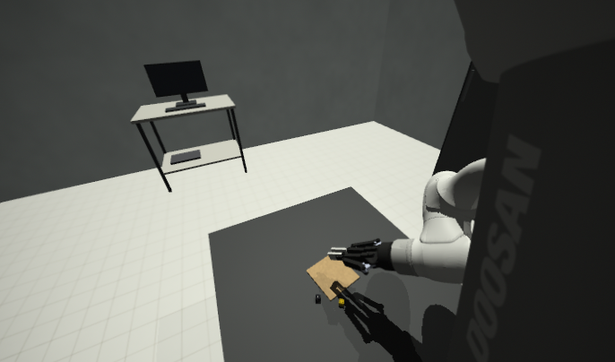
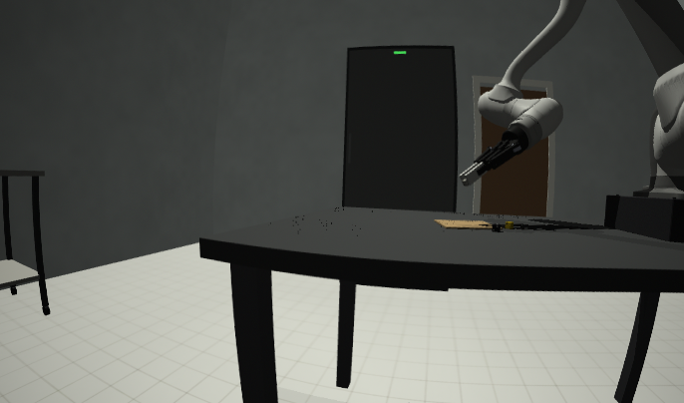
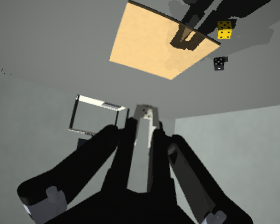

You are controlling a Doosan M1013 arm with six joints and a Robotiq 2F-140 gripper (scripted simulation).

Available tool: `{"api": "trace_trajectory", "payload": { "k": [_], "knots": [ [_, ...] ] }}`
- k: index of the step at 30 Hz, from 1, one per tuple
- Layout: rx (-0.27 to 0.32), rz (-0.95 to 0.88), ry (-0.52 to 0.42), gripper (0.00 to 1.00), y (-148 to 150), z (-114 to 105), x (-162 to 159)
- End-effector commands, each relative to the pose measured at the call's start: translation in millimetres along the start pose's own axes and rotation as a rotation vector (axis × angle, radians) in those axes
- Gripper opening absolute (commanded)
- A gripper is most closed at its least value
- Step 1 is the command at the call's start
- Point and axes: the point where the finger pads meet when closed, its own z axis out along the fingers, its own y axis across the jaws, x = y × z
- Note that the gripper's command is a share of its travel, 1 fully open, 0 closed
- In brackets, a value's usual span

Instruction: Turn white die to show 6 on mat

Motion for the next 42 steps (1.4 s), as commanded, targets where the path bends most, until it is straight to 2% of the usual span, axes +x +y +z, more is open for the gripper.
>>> {"api": "trace_trajectory", "payload": {
  "k": [1, 19, 33, 42],
  "knots": [
    [0.007, -0.010, -0.092, 0.07, 4, 1, 3],
    [0.008, -0.010, -0.097, 0.07, 4, 10, 17],
    [0.008, -0.010, -0.097, 0.07, 3, 38, 59],
    [0.008, -0.010, -0.097, 0.07, 3, 43, 68]
  ]
}}
